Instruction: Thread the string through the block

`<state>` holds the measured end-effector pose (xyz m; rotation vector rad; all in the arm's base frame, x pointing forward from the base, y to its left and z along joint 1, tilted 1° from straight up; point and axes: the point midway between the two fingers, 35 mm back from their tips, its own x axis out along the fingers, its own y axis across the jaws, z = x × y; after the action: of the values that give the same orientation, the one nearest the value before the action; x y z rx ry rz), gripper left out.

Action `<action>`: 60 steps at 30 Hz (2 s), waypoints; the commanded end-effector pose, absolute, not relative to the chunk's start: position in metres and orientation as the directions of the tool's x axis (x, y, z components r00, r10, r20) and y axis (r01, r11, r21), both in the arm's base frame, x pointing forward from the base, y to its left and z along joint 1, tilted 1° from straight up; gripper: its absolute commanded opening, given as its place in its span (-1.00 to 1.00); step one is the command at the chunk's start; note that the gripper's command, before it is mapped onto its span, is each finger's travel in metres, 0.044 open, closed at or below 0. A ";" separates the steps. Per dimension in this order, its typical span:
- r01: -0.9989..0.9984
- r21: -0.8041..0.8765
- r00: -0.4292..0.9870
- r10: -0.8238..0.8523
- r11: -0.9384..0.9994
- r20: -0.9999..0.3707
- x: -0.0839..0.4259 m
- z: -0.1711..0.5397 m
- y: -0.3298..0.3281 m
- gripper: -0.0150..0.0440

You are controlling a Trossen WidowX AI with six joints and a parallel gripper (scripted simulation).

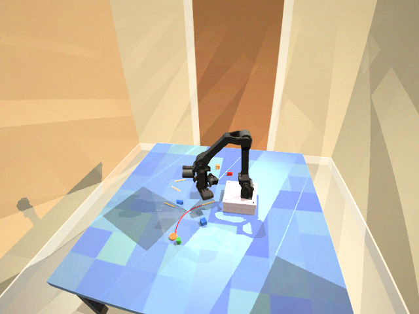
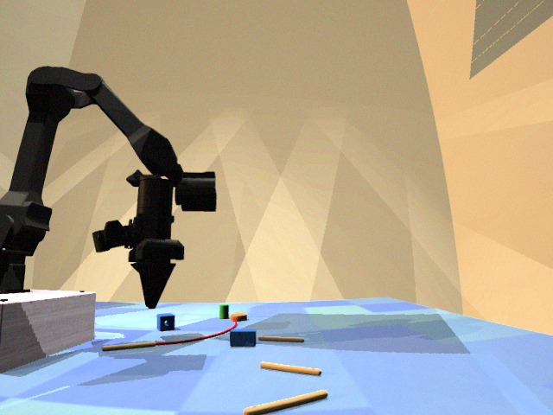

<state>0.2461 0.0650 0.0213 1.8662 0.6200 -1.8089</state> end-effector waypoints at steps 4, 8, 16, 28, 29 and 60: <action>0.608 0.021 0.032 -0.002 -0.793 -0.999 0.247 0.016 0.065 -0.08; 0.608 0.021 0.032 -0.002 -0.793 -0.999 0.248 0.009 0.065 -0.08; 0.608 0.021 0.032 -0.002 -0.793 -0.999 0.249 -0.004 0.065 -0.08; 0.608 0.021 0.032 -0.002 -0.793 -0.999 0.249 -0.024 0.065 -0.08; 0.608 0.021 0.032 -0.002 -0.793 -0.999 0.248 -0.026 0.065 -0.08; 0.611 0.020 0.035 0.001 -0.791 -0.999 0.249 -0.035 0.065 -0.49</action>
<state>0.2478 0.0648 -0.0374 1.8681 0.6180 -1.8100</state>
